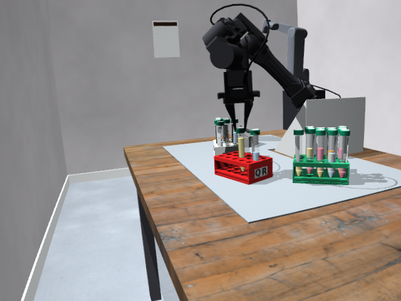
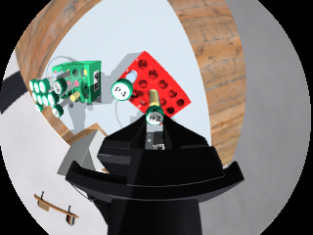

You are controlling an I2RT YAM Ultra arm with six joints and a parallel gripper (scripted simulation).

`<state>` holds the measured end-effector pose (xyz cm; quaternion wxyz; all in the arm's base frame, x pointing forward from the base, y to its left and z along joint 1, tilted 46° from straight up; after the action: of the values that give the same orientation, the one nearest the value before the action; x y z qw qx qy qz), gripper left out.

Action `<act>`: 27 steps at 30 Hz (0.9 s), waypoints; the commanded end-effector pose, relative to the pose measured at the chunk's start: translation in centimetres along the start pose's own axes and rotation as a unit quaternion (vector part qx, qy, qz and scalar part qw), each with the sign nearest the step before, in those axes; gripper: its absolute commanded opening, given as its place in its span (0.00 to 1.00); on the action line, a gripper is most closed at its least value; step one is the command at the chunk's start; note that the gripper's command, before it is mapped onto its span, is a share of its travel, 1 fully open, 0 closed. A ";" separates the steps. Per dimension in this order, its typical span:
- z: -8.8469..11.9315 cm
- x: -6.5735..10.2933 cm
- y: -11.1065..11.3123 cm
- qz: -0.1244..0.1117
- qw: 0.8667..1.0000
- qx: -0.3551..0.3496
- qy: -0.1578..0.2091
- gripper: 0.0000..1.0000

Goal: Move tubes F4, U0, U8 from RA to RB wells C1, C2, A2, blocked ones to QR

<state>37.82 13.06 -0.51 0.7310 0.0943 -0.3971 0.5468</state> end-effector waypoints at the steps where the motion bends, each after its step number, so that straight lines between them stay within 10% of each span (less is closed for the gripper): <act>1: 0.0 1.5 -0.5 0.017 0.999 -0.011 -0.025 0.00; 27: -0.7 2.7 0.4 0.008 1.000 -0.003 -0.012 0.00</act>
<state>38.15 13.49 0.31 0.7338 0.0916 -0.4023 0.5397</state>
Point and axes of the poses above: the point where the finger pads meet when closed, its own x axis back along the fingers, its own y axis across the jaws, z = x × y, the point moved 9 cm from there along x, back along the fingers, and after that the axes turned 2 degrees about x, right-handed, at the moved point
